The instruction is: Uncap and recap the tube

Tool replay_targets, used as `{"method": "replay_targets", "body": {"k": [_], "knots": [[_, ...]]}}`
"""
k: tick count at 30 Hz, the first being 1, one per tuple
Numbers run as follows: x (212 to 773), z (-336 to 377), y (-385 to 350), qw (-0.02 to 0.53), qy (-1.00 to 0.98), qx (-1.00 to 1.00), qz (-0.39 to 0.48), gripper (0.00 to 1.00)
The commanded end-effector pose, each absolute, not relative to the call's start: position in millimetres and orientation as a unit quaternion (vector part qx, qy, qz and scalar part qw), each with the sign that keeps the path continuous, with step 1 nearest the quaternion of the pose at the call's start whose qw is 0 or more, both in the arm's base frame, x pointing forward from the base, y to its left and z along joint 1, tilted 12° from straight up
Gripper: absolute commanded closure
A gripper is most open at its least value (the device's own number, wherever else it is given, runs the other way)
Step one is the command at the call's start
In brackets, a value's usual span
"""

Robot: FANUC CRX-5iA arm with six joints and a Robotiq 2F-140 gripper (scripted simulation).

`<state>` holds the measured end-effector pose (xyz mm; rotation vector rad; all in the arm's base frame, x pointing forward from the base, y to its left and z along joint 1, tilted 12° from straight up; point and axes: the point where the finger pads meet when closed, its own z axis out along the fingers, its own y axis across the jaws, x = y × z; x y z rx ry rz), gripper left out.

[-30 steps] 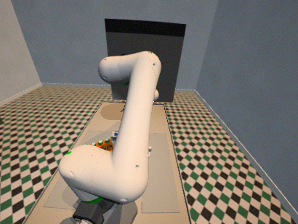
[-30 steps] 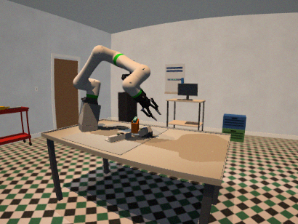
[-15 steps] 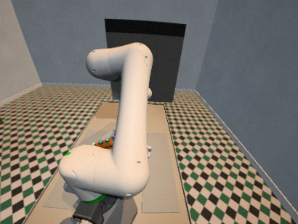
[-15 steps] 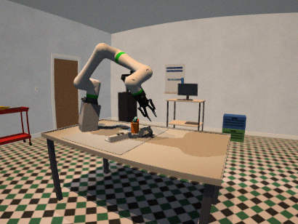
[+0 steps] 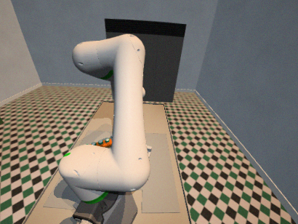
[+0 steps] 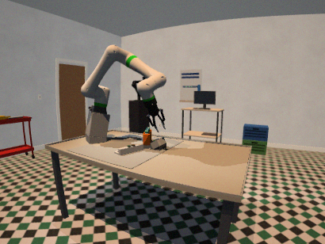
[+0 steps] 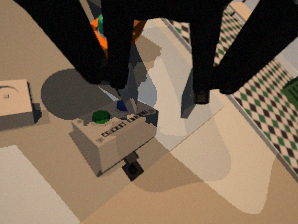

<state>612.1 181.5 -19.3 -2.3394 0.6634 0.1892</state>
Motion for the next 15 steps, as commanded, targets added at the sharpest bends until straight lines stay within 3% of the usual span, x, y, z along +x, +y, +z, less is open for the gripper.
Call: {"method": "replay_targets", "body": {"k": [1,15], "knots": [[595,-22,181,0.315,0.278,-0.904,0.081,0.65],[542,-30,173,0.232,0.336,-0.909,0.086,0.65]]}}
